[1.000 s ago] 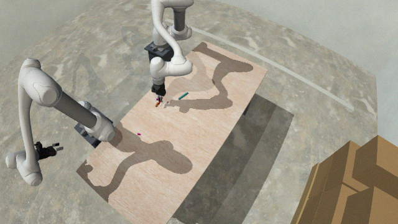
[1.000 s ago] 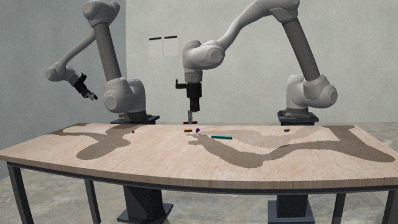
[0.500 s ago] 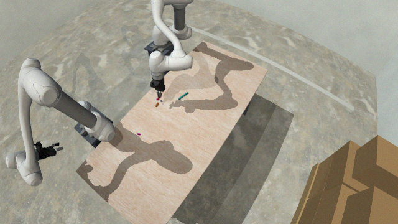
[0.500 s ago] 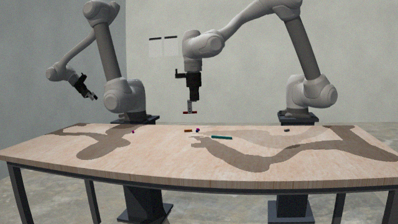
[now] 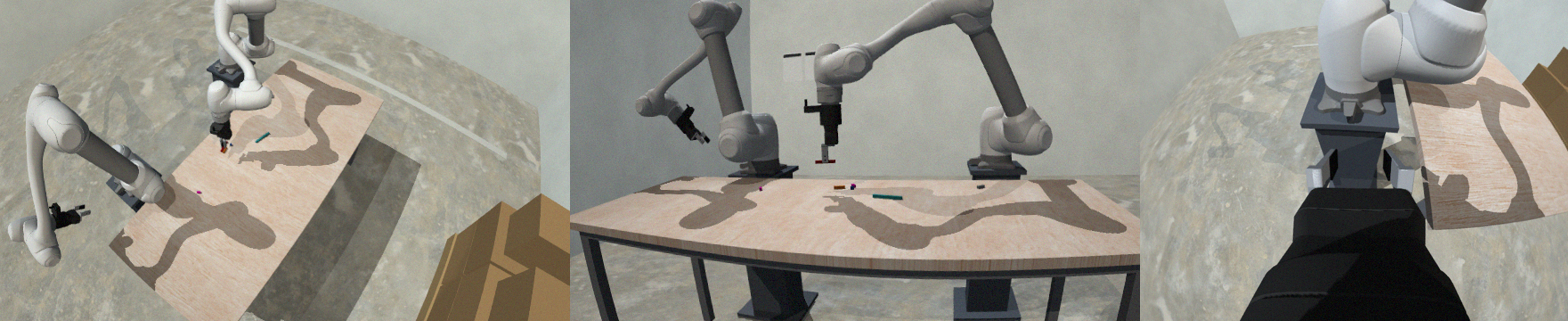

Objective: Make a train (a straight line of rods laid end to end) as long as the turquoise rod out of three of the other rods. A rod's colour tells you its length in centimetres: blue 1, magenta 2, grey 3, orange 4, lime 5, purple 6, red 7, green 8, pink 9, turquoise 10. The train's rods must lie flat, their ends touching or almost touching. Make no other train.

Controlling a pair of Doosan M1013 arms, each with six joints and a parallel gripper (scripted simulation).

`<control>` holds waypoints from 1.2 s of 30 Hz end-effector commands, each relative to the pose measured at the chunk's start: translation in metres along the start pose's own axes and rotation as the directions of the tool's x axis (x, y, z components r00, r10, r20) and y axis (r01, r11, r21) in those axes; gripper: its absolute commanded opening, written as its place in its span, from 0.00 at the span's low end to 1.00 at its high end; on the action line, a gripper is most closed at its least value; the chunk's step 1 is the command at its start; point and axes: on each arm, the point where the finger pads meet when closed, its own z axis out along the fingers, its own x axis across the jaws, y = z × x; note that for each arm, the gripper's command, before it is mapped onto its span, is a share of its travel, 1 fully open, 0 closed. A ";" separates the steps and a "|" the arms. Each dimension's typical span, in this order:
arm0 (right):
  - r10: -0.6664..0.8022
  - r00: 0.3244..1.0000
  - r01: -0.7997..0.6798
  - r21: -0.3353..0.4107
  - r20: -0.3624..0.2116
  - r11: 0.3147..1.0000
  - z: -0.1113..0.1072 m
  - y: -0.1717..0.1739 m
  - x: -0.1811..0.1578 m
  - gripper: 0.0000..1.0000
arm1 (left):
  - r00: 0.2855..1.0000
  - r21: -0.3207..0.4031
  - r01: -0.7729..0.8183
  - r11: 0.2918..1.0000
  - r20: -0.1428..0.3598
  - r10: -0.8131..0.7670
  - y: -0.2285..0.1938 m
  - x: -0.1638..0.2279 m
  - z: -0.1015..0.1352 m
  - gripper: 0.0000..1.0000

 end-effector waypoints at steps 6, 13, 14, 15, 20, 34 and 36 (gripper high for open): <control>0.000 1.000 0.000 -0.001 0.000 1.000 0.000 0.000 0.000 1.00 | 1.000 0.001 0.000 1.000 0.001 0.000 -0.002 -0.001 -0.001 0.24; 0.000 1.000 0.000 -0.001 0.000 1.000 0.000 0.000 0.000 1.00 | 1.000 0.001 0.000 1.000 0.001 0.000 -0.002 -0.001 0.000 0.24; 0.000 1.000 0.000 -0.001 0.000 1.000 0.000 0.000 0.000 1.00 | 1.000 0.001 0.000 1.000 0.001 0.000 -0.002 -0.001 0.000 0.24; 0.000 1.000 0.000 -0.001 0.000 1.000 0.000 0.000 0.000 1.00 | 1.000 0.001 0.000 1.000 0.001 0.000 -0.002 -0.001 0.001 0.24; 0.000 1.000 0.000 -0.001 0.000 1.000 0.000 0.000 0.000 1.00 | 1.000 0.001 0.000 1.000 0.001 0.000 -0.002 -0.001 0.011 0.24; 0.000 1.000 0.000 -0.001 0.000 1.000 0.000 0.000 0.000 1.00 | 1.000 0.001 0.000 1.000 0.001 0.000 -0.002 -0.001 0.062 0.24; 0.000 1.000 0.000 -0.001 0.000 1.000 0.000 0.000 0.000 1.00 | 1.000 0.001 0.000 1.000 0.001 0.000 -0.002 -0.001 0.069 0.24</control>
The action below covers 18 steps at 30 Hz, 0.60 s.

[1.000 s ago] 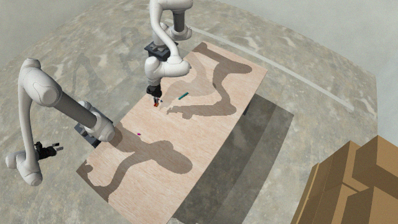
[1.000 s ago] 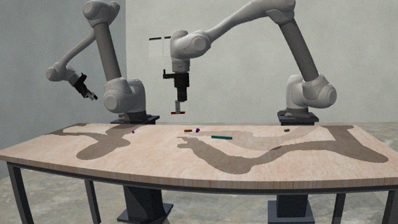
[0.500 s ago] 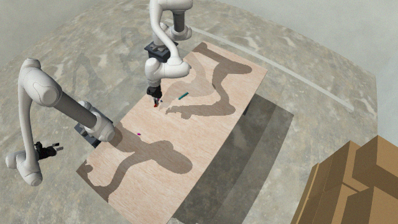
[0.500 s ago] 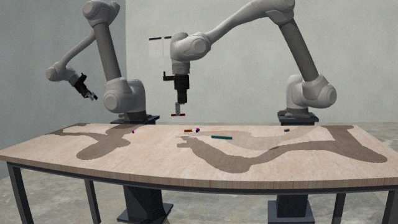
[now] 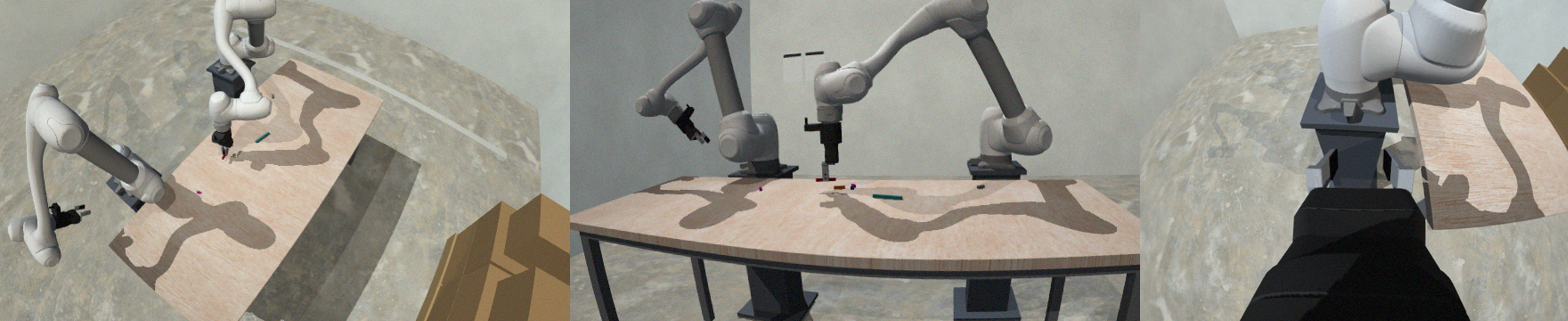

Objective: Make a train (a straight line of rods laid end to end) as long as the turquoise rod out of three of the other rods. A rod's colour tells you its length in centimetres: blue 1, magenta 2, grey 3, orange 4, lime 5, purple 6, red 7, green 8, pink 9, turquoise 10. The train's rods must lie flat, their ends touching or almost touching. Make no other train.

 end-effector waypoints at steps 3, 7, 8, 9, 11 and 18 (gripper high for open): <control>0.000 1.000 0.000 -0.001 0.000 1.000 0.000 0.000 0.000 1.00 | 1.000 0.002 0.000 1.000 0.001 0.000 -0.001 0.000 0.014 0.24; 0.000 1.000 0.000 -0.001 0.000 1.000 0.000 0.000 0.000 1.00 | 1.000 0.002 0.000 1.000 0.001 0.000 -0.001 0.000 0.021 0.24; 0.000 1.000 0.000 -0.001 0.000 1.000 0.000 0.000 0.000 1.00 | 1.000 0.002 0.000 1.000 0.001 0.000 -0.001 0.000 0.022 0.24; 0.000 1.000 0.000 -0.001 0.000 1.000 0.000 0.000 0.000 1.00 | 1.000 0.002 0.000 1.000 0.001 0.000 -0.001 0.000 0.022 0.24; 0.000 1.000 0.000 -0.001 0.000 1.000 0.000 0.000 0.000 1.00 | 1.000 0.002 0.000 1.000 0.001 0.000 -0.001 0.000 0.022 0.24; 0.000 1.000 0.000 -0.001 0.000 1.000 0.000 0.000 0.000 1.00 | 1.000 0.002 0.000 1.000 0.001 0.000 -0.001 0.000 0.023 0.24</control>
